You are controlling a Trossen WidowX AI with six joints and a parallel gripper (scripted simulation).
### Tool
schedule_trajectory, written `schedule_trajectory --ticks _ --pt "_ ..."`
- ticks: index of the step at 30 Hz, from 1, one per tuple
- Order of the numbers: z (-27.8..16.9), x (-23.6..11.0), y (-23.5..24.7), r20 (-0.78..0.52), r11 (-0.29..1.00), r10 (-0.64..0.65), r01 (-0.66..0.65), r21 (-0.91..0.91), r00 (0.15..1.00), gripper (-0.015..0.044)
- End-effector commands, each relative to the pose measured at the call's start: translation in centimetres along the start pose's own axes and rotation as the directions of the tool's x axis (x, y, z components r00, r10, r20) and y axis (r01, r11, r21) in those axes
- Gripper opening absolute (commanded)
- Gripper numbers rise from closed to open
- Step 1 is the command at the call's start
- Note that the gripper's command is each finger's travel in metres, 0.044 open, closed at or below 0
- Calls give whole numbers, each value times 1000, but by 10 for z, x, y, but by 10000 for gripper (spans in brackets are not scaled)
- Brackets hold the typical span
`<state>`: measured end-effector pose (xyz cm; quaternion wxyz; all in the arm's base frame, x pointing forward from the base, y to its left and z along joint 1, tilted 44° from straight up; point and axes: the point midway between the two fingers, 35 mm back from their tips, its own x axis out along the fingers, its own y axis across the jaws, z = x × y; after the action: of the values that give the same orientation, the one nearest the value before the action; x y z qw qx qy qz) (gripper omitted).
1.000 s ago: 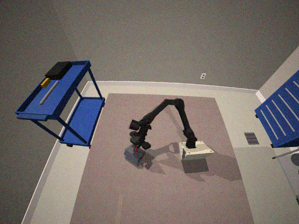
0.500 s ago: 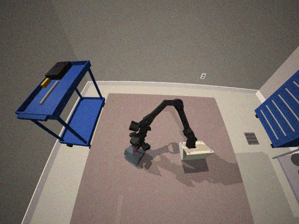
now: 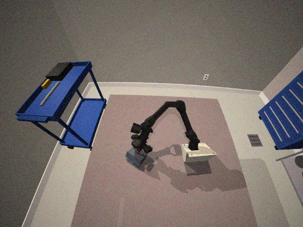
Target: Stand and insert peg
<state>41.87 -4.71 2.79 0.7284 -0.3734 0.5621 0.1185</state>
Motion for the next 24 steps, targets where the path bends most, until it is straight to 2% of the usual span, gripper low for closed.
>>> schedule_trajectory --ticks 1,18,24 --pt "0 0 0 0 1000 0 0 0 1000 0" --pt "1 -5 0 1 1000 0 0 0 1000 440" --pt "2 -17 -1 2 1000 1 -1 -2 1000 440"
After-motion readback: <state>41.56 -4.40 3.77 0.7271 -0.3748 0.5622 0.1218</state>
